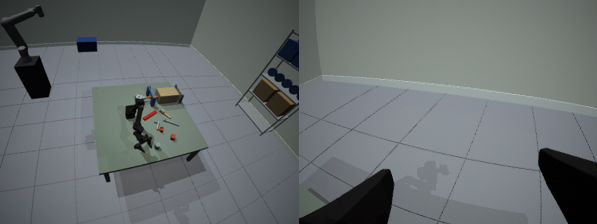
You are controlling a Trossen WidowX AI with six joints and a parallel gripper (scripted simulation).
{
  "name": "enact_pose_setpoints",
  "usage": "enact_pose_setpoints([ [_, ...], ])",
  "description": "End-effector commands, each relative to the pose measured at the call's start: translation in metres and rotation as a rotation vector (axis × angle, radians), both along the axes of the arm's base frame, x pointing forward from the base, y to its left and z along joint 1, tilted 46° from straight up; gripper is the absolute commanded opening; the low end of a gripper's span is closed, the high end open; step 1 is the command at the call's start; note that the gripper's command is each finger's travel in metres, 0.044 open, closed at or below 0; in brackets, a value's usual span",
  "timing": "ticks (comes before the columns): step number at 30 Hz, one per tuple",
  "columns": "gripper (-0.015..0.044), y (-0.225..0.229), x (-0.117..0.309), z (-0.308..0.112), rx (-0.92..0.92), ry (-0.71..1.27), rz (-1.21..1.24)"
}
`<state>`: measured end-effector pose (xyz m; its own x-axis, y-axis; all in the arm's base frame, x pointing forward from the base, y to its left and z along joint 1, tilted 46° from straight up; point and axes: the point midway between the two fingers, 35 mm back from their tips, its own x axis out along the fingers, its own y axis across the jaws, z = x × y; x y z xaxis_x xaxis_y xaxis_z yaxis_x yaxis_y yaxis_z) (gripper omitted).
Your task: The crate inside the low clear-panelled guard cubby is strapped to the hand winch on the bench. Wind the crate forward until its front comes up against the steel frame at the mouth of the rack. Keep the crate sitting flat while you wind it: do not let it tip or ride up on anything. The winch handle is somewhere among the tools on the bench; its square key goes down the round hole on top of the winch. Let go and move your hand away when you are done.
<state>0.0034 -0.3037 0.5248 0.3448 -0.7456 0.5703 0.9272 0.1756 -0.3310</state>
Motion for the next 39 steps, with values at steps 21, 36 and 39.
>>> enact_pose_setpoints([
  [21, 0.044, -0.064, 0.21, -0.224, 1.24, -0.833, 0.205],
  [36, 0.044, 0.091, 0.294, -0.364, 1.547, -0.759, -0.294],
  [39, 0.044, 0.123, 0.296, -0.374, 1.492, -0.692, -0.347],
])
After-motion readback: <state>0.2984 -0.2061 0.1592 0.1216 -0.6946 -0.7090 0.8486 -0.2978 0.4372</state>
